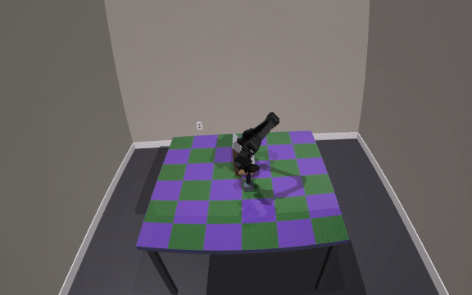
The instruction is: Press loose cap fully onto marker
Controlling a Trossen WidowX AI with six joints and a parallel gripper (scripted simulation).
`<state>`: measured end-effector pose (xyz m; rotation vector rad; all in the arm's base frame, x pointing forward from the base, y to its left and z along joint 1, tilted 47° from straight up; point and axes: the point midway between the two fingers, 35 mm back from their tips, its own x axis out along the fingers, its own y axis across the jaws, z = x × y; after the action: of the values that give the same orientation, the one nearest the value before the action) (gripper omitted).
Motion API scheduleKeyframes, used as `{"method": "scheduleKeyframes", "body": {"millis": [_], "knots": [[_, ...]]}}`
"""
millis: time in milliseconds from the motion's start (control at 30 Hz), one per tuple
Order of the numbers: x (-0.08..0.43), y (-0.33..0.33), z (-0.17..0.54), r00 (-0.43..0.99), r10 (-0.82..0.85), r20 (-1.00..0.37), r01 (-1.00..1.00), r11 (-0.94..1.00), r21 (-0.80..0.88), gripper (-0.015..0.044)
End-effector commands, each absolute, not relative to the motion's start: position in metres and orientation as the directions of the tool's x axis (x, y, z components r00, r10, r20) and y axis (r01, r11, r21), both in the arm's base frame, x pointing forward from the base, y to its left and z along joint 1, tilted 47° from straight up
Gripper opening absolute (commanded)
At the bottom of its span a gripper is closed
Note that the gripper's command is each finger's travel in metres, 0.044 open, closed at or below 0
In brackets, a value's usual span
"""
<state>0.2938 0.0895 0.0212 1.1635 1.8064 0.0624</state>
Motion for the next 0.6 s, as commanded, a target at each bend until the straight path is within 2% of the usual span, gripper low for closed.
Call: {"method": "scheduleKeyframes", "body": {"millis": [0,33,100,567], "knots": [[0.3000,0.0819,0.0354,-0.094,0.719,-0.689,0.017,0.693,0.721,0.0020],[0.3002,0.0813,0.0367,-0.095,0.718,-0.689,-0.058,0.687,0.724,0.0000],[0.3003,0.0808,0.0377,-0.096,0.718,-0.689,-0.117,0.679,0.724,0.0000],[0.3003,0.0808,0.0377,-0.096,0.718,-0.689,-0.117,0.679,0.724,0.0000]]}}
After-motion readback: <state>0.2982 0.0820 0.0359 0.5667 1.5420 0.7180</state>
